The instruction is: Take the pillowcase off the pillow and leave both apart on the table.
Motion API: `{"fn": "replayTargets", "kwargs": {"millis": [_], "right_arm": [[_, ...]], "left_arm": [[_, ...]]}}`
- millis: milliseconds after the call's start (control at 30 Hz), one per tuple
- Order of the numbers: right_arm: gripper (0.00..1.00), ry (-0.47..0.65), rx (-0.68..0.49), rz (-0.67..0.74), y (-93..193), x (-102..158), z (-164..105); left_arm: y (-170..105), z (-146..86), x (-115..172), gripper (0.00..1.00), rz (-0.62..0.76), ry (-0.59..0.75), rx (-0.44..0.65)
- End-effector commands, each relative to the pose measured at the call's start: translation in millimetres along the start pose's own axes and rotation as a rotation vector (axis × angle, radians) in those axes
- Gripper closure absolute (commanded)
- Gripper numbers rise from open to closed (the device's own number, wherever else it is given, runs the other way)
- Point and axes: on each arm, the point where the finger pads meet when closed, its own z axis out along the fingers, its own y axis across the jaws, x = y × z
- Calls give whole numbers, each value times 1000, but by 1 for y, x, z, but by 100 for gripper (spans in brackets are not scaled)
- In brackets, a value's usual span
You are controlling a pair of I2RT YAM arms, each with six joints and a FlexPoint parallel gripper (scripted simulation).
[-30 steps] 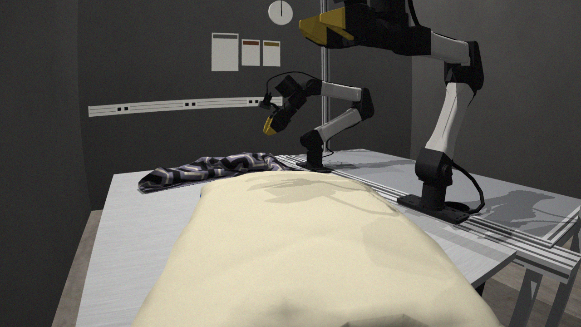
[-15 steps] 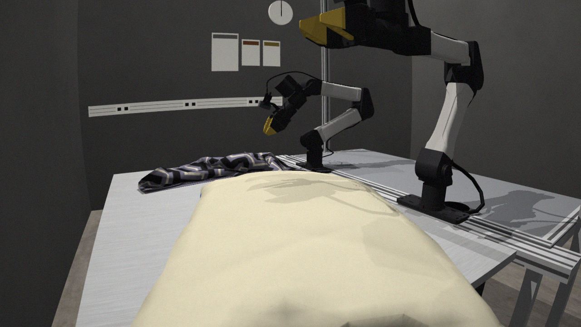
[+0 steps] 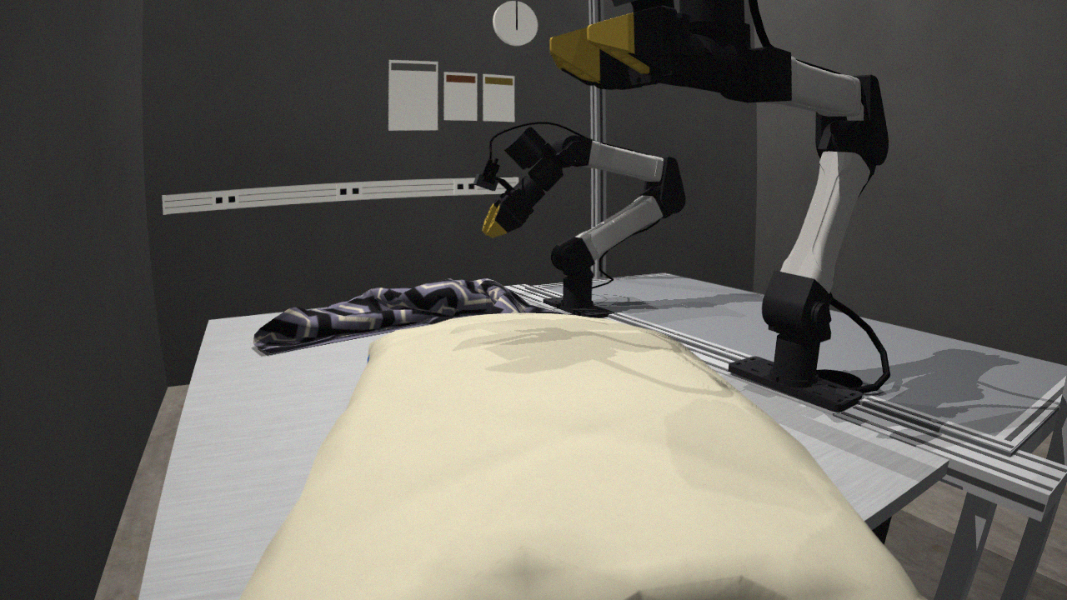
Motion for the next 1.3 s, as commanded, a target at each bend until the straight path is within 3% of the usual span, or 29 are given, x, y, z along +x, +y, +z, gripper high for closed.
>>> {"fn": "replayTargets", "kwargs": {"millis": [0,1000,1167,1233,1267], "right_arm": [[40,20,-1,-3,1,-3,-5],[40,26,-1,-4,1,-34,-37],[40,75,6,0,0,-20,-26],[40,71,5,0,0,-20,-26],[40,20,-16,-13,5,-34,-25]], "left_arm": [[-2,1,-3,40,7,0,8],[-2,1,-3,40,7,0,8],[-2,1,-3,40,7,0,8],[-2,1,-3,40,7,0,8],[-3,1,-4,40,7,-2,9]]}}
